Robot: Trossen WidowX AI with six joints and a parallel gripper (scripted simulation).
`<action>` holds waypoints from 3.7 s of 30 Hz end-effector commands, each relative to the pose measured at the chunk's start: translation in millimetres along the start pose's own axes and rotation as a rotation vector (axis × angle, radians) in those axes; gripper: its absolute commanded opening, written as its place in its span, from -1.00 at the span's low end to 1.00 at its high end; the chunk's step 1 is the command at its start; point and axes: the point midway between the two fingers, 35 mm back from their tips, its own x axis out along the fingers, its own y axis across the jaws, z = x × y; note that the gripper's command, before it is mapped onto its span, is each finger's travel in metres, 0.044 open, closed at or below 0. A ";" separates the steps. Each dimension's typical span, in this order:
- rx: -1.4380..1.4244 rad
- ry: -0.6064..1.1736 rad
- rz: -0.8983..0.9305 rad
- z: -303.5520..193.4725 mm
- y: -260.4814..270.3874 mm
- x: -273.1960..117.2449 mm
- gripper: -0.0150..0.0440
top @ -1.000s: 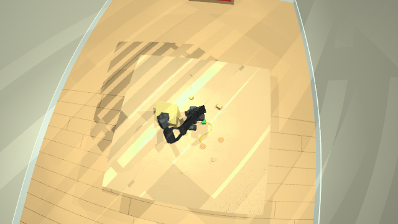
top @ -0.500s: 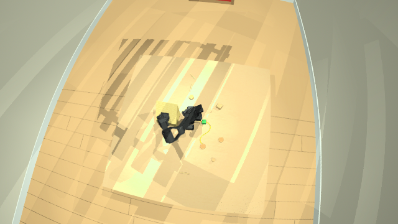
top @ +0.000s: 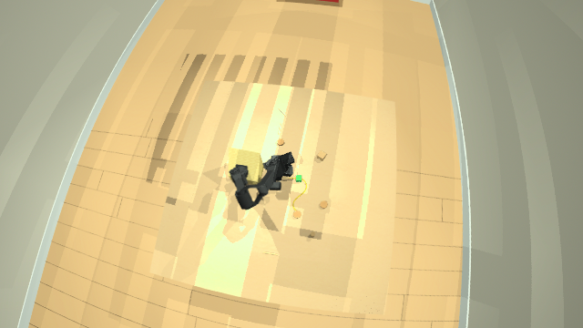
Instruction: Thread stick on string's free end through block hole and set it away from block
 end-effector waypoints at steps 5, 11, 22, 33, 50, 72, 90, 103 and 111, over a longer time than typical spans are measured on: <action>0.001 0.001 0.016 -13.3 -0.3 10.8 -0.49; 0.001 0.000 0.018 -14.8 -0.4 12.2 -0.49; 0.001 0.000 0.018 -14.8 -0.4 12.2 -0.49; 0.001 0.000 0.018 -14.8 -0.4 12.2 -0.49; 0.001 0.000 0.018 -14.8 -0.4 12.2 -0.49; 0.001 0.000 0.018 -14.8 -0.4 12.2 -0.49; 0.001 0.000 0.018 -14.8 -0.4 12.2 -0.49; 0.001 0.000 0.018 -14.8 -0.4 12.2 -0.49; 0.001 0.000 0.018 -14.8 -0.4 12.2 -0.49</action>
